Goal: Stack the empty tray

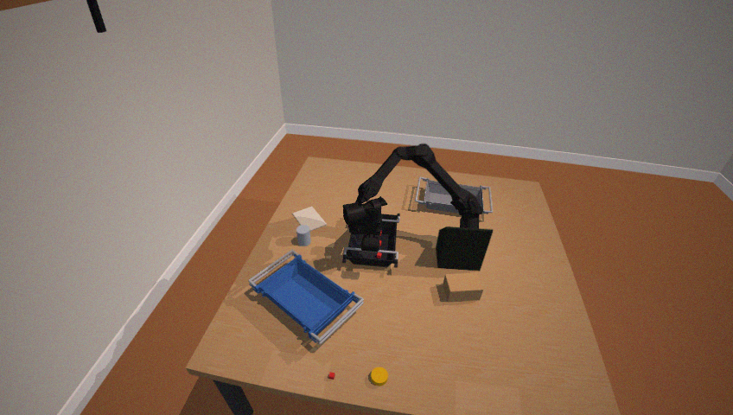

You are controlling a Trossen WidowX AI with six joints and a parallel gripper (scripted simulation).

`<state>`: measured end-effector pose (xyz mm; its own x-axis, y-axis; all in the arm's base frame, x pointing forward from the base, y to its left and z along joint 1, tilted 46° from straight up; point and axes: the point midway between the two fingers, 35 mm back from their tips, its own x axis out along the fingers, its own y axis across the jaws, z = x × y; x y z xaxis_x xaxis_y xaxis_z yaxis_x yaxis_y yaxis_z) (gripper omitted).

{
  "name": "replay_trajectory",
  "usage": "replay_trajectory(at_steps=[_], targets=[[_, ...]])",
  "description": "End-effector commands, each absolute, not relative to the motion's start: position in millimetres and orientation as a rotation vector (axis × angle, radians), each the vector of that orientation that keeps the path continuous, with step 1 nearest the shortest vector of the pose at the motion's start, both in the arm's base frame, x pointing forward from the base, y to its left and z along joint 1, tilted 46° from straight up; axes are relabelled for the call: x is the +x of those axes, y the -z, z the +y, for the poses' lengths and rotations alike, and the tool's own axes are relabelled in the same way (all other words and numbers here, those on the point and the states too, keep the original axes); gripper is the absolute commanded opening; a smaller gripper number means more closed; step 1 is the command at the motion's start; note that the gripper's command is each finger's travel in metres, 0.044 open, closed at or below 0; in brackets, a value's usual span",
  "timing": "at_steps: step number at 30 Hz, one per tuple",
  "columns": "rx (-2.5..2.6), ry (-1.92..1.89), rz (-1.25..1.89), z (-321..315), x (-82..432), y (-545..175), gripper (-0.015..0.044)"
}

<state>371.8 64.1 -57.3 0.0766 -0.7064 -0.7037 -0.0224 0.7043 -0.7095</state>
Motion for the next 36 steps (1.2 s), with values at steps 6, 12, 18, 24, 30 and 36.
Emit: replay_trajectory(at_steps=[6, 12, 18, 24, 30, 36], targets=[[-0.65, 0.571, 1.418, 64.1, 371.8, 57.3, 0.0], [-0.65, 0.571, 1.418, 64.1, 371.8, 57.3, 0.0079], [-0.648, 0.566, 1.416, 75.5, 373.7, 48.1, 0.0236], [-0.641, 0.548, 1.408, 135.1, 371.1, -7.8, 0.0394], [-0.628, 0.541, 1.422, 138.0, 370.1, -31.0, 0.044], [-0.497, 0.491, 1.52, 43.7, 375.3, -79.5, 0.044]])
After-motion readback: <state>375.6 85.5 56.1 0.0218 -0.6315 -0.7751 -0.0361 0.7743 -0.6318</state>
